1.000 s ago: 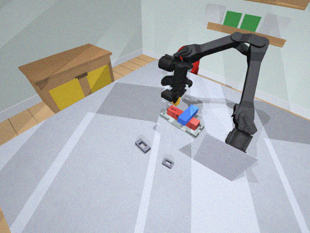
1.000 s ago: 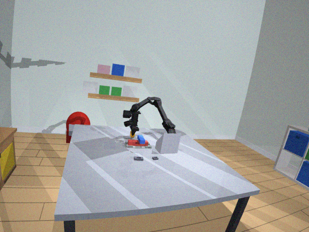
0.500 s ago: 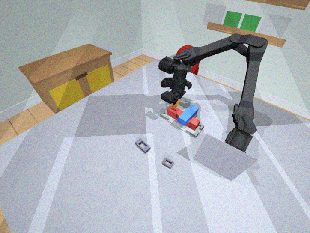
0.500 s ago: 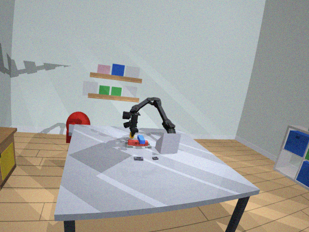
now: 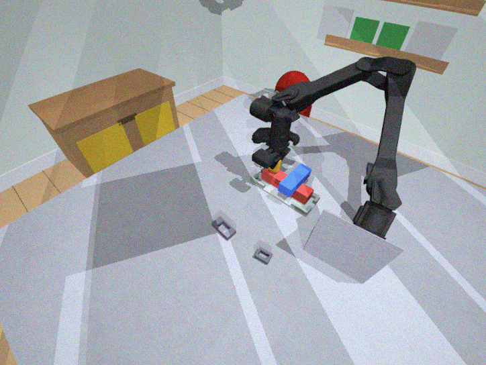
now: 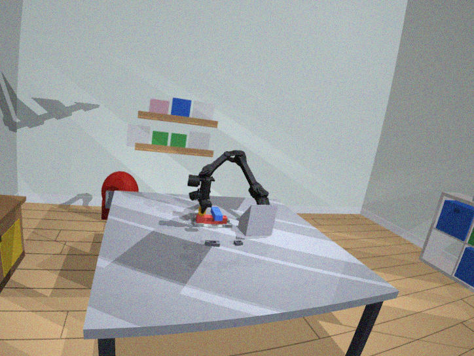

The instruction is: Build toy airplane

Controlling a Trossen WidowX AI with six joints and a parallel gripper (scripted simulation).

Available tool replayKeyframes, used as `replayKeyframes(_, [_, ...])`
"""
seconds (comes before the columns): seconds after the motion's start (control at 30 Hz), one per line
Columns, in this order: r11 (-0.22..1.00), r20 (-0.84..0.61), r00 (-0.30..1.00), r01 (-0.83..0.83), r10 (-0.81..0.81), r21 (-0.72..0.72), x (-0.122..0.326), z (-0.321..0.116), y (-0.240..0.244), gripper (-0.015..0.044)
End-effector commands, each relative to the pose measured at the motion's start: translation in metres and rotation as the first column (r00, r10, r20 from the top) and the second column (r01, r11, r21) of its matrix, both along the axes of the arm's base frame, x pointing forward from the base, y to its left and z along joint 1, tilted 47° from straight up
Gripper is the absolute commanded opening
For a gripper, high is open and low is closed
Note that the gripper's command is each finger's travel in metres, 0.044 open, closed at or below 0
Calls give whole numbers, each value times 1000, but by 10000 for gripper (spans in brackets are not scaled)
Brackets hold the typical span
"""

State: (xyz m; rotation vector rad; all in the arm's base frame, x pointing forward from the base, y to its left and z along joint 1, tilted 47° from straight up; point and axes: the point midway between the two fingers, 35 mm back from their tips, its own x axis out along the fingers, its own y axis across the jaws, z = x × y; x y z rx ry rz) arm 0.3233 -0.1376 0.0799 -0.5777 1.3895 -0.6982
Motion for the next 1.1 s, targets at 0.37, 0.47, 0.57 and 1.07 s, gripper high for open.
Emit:
replayKeyframes(0.37, [1000,-2,1000,-4,4,2,0,-2,0,0])
replayKeyframes(0.47, [1000,-2,1000,-4,4,2,0,-2,0,0])
replayKeyframes(0.57, [1000,-2,1000,-4,4,2,0,-2,0,79])
replayKeyframes(1.07, [1000,-2,1000,-4,4,6,1,5,9,260])
